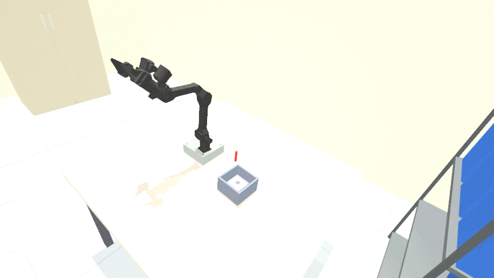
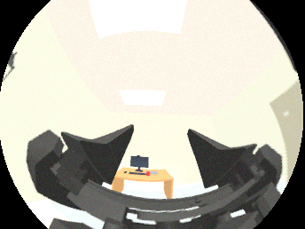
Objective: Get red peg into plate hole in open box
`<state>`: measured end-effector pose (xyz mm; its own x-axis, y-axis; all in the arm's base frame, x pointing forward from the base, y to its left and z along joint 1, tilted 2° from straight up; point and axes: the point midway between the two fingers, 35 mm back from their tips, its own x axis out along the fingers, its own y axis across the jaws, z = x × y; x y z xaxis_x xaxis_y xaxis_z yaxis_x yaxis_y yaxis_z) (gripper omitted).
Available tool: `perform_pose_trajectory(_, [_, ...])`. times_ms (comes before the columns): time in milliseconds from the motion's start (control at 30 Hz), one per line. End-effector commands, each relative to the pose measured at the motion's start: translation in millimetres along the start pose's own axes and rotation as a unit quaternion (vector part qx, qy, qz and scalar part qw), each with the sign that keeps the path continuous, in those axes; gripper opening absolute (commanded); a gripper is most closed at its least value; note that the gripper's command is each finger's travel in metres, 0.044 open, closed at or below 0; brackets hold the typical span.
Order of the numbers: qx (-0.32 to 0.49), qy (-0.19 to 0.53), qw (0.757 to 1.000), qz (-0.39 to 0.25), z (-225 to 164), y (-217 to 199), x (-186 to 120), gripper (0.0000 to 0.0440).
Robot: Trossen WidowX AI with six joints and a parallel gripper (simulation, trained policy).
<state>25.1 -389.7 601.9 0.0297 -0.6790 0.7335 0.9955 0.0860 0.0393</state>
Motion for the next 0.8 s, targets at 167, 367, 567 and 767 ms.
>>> perform_pose_trajectory(167, [0.036, 0.038, 0.998, 0.033, -20, 38, -8, 0.0440])
perform_pose_trajectory(367, [0.088, 0.121, 0.987, 0.066, -50, 88, -27, 0.0440])
perform_pose_trajectory(567, [0.133, 0.203, 0.965, 0.103, -73, 139, -55, 0.0440])
perform_pose_trajectory(767, [0.171, 0.284, 0.933, 0.143, -87, 190, -94, 0.0440])
